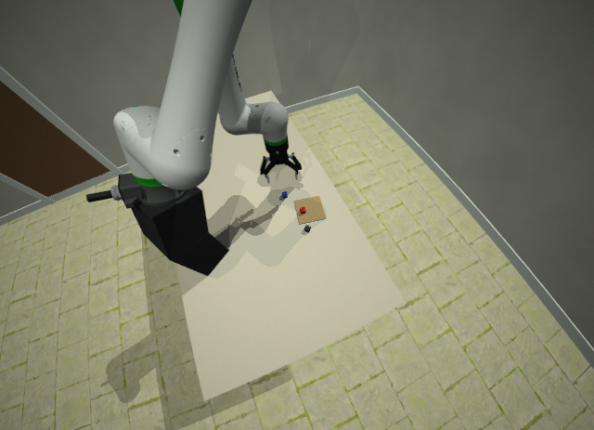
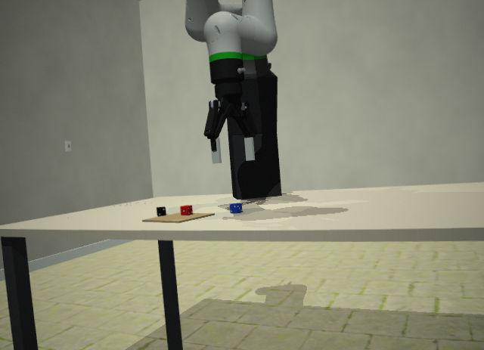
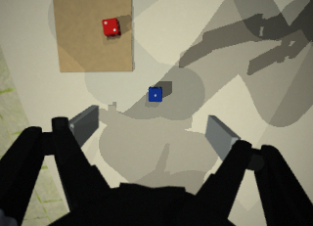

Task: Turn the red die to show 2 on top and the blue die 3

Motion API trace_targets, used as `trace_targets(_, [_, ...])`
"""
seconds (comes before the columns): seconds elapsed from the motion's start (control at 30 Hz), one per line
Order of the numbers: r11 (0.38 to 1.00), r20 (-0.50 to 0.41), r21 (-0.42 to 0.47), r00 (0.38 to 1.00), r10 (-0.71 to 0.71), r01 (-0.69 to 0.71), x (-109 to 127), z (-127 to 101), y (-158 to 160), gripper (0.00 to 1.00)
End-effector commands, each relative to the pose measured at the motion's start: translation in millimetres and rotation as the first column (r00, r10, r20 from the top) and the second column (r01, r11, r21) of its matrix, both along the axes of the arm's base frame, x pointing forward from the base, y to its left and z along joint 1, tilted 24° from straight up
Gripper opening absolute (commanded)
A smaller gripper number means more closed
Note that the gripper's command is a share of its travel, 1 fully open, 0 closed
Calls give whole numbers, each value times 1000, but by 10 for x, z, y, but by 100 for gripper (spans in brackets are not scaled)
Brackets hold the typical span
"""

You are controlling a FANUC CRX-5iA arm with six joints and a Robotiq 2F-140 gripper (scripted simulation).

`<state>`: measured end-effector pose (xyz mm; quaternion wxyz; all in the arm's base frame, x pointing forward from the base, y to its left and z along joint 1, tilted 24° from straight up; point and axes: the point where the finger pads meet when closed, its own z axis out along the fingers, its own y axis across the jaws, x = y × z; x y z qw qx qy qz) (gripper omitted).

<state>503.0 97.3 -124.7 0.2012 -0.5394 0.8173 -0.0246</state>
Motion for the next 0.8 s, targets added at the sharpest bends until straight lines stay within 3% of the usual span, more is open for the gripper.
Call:
trace_targets(0.0, [1000,3,2,1000,-10,10,50,-130,-11,100])
trace_targets(0.23, [1000,0,7,1000,-25,25,96,-359,-7,100])
trace_targets(0.27, [1000,0,7,1000,-25,25,96,-359,-7,25])
trace_targets(0.77, [1000,0,7,1000,-25,25,96,-359,-7,25])
